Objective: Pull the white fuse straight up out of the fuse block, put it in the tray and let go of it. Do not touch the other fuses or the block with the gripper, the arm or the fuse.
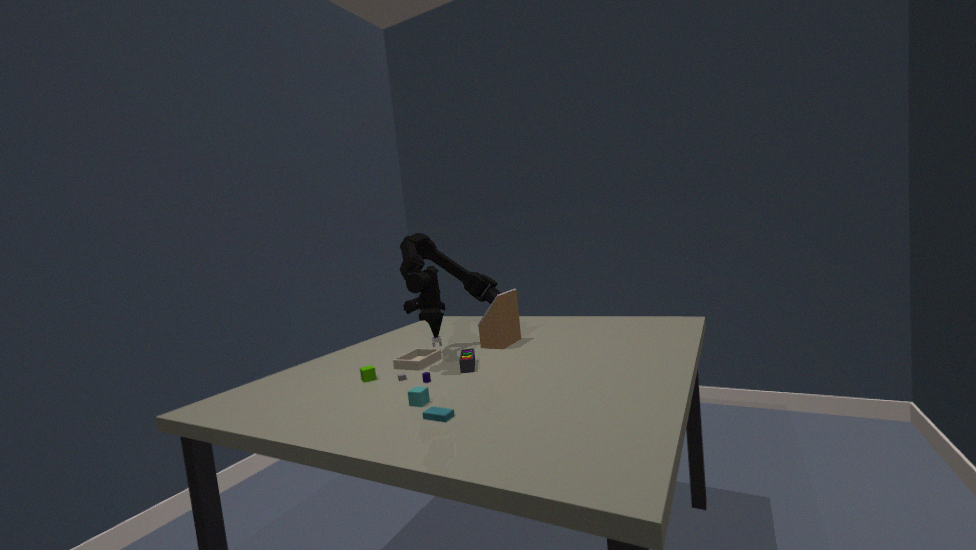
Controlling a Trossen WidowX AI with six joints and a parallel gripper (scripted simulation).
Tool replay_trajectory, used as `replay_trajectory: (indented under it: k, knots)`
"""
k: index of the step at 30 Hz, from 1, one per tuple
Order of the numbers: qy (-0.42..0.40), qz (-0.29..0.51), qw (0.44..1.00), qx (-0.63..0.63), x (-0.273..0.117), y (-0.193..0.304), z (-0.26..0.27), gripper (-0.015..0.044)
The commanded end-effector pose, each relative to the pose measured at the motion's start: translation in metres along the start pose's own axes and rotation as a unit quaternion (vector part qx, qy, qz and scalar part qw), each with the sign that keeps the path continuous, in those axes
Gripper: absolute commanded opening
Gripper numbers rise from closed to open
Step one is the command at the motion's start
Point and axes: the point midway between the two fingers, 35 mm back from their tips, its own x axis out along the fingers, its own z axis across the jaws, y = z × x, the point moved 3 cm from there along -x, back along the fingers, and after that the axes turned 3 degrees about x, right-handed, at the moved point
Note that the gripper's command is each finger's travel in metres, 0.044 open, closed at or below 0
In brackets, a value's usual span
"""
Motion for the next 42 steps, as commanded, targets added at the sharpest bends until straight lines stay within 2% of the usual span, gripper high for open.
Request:
replay_trajectory:
  k: [1, 10, 20, 42]
  knots:
    - [0.002, -0.004, 1.0, 0.002, -0.001, -0.031, -0.018, 0.0]
    - [0.008, -0.013, 1.0, 0.003, -0.002, -0.079, -0.057, 0.0]
    - [0.008, -0.013, 1.0, 0.003, -0.001, -0.08, -0.057, 0.0]
    - [0.009, -0.014, 1.0, 0.004, 0.034, -0.081, -0.058, 0.0]
